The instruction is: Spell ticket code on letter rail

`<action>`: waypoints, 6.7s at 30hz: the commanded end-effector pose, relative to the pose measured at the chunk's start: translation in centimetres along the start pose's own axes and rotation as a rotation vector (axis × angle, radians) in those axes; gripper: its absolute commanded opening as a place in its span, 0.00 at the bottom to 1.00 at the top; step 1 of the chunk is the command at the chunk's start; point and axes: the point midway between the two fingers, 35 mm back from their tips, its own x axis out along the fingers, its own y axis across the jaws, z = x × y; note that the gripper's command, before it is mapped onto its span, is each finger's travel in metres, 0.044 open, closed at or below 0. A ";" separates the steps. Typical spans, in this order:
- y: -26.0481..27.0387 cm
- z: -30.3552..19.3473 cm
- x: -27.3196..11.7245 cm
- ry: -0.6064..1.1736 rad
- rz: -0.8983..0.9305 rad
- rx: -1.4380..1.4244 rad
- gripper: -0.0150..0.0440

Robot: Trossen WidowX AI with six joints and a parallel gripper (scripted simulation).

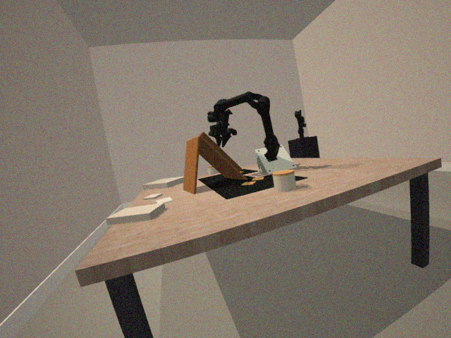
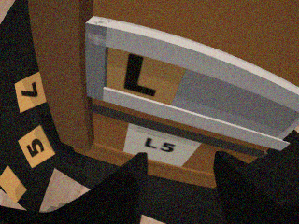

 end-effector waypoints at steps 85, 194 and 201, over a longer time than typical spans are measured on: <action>22.0 -7.1 14.5 0.079 0.384 -2.053 0.83; 22.2 -8.2 13.7 0.096 0.428 -2.073 0.25; 23.3 -8.8 14.2 0.117 0.482 -2.104 0.25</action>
